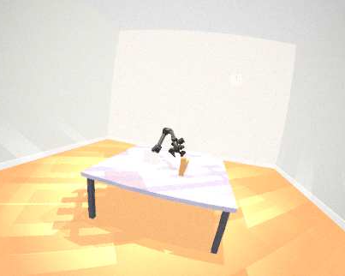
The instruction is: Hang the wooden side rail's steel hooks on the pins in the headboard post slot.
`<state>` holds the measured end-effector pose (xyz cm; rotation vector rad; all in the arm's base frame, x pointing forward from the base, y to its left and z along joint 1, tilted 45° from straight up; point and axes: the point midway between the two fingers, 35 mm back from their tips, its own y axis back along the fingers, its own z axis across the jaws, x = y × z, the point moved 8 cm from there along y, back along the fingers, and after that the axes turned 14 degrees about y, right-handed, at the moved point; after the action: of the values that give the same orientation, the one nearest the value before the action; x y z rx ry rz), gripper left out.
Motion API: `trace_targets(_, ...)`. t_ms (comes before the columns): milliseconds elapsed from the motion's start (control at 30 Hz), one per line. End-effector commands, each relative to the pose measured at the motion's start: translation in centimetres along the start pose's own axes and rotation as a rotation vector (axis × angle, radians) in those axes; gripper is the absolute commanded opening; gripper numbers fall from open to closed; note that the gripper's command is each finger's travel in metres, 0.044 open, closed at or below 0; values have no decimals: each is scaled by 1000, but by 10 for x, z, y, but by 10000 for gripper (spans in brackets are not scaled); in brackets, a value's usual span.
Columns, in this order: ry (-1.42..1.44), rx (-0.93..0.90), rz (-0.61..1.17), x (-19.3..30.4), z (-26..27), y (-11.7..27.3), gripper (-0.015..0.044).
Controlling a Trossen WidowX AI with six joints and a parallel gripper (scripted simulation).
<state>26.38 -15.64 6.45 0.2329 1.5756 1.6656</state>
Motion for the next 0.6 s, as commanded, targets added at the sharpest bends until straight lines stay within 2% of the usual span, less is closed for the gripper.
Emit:
trace_targets(0,277,-54,93,-16,7,-6,440)
trace_targets(233,834,-249,240,-43,20,-13,440)
trace_targets(433,1270,-492,276,-64,31,-16,440)
trace_targets(567,1395,-611,275,-73,36,-17,440)
